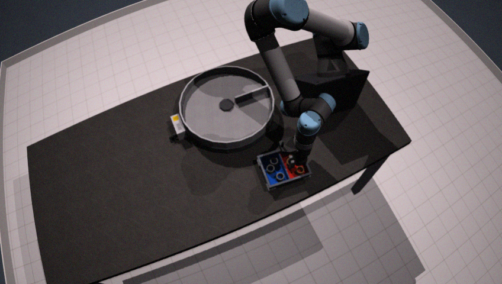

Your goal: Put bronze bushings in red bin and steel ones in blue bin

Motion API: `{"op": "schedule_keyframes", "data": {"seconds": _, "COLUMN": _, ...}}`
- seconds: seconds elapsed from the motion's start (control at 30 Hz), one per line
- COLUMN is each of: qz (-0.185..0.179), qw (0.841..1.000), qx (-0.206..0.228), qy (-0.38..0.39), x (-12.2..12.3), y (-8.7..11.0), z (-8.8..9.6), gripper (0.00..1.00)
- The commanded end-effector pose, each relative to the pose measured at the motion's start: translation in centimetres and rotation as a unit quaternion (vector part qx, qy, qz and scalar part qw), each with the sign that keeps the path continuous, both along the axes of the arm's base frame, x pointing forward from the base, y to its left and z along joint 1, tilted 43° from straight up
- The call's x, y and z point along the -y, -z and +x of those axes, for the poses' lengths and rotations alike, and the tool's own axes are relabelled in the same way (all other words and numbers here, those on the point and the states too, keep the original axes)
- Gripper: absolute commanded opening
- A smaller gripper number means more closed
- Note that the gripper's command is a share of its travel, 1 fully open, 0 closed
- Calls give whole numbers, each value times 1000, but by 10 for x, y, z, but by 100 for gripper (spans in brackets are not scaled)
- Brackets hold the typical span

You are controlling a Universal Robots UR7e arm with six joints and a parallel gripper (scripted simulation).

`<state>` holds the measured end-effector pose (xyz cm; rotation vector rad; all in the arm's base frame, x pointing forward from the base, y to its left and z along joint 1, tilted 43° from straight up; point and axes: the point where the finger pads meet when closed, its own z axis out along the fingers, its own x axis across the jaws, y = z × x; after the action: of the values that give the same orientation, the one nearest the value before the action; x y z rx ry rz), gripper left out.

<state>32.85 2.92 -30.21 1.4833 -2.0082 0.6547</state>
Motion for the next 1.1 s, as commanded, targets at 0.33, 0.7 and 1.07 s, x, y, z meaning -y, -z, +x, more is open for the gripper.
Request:
{"op": "schedule_keyframes", "data": {"seconds": 0.33, "qz": 0, "qw": 1000, "qx": 1, "qy": 0, "x": 7, "y": 8, "z": -1, "gripper": 0}}
{"op": "schedule_keyframes", "data": {"seconds": 0.7, "qz": 0, "qw": 1000, "qx": 1, "qy": 0, "x": 7, "y": 8, "z": -1, "gripper": 0}}
{"op": "schedule_keyframes", "data": {"seconds": 1.07, "qz": 0, "qw": 1000, "qx": 1, "qy": 0, "x": 7, "y": 8, "z": -1, "gripper": 42}}
